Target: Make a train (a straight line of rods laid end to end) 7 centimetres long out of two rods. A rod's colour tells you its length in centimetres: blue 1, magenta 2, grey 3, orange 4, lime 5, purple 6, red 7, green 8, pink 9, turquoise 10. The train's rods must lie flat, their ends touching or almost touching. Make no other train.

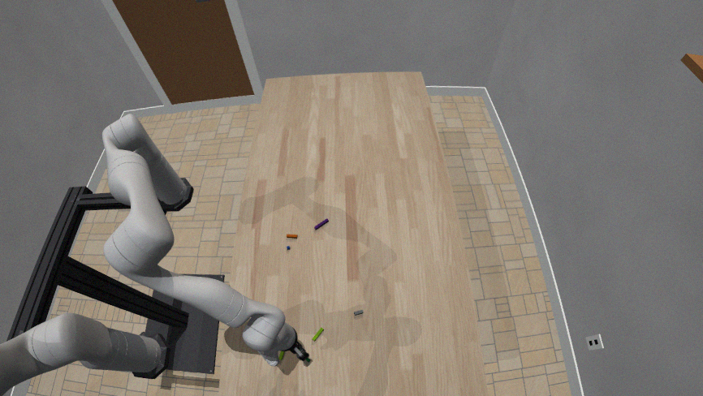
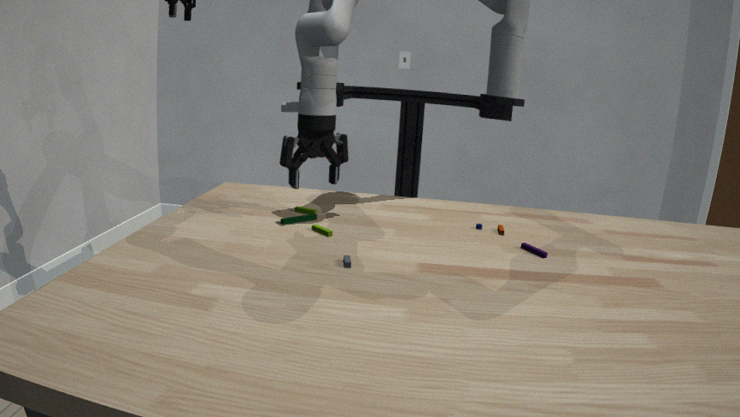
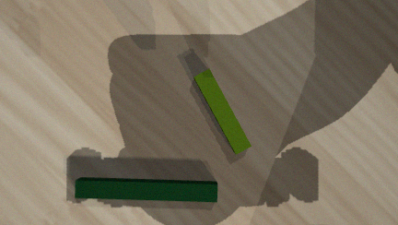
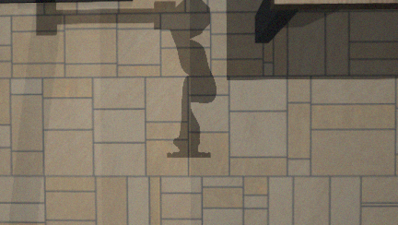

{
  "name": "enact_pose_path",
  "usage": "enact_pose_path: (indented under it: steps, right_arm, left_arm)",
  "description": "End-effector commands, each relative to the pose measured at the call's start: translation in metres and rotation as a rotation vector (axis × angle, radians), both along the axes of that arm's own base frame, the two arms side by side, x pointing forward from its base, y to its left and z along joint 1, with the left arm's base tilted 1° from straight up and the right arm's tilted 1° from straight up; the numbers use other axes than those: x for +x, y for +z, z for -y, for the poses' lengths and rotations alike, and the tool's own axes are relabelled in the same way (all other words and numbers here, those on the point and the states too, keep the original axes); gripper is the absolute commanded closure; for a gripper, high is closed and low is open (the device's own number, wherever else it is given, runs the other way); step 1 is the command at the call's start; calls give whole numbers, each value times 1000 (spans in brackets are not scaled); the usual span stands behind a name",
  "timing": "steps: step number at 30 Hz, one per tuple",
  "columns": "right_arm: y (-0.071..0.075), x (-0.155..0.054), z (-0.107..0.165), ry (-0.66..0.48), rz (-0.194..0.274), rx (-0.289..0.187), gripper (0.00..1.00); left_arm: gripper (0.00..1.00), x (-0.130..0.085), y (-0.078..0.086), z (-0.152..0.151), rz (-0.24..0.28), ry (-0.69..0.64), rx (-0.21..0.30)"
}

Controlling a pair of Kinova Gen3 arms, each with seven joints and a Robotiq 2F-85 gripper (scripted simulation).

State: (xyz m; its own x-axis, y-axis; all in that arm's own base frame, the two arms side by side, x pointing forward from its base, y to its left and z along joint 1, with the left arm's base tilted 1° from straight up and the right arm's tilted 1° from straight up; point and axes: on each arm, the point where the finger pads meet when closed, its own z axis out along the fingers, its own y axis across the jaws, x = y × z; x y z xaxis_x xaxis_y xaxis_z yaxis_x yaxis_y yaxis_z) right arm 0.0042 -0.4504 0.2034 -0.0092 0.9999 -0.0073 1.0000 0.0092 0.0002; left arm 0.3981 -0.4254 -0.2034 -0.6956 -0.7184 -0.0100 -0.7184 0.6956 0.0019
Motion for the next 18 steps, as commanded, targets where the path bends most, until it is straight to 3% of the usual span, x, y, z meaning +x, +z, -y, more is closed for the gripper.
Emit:
enact_pose_path:
  steps: [1, 18]
  right_arm:
    - [1, 0, 0, 0, 0, -2, 2]
    - [1, 0, 0, 0, 0, -2, 2]
  left_arm:
    - [2, 1, 1, 1, 1, 0, -2]
    - [2, 1, 2, 0, 2, 18, 0]
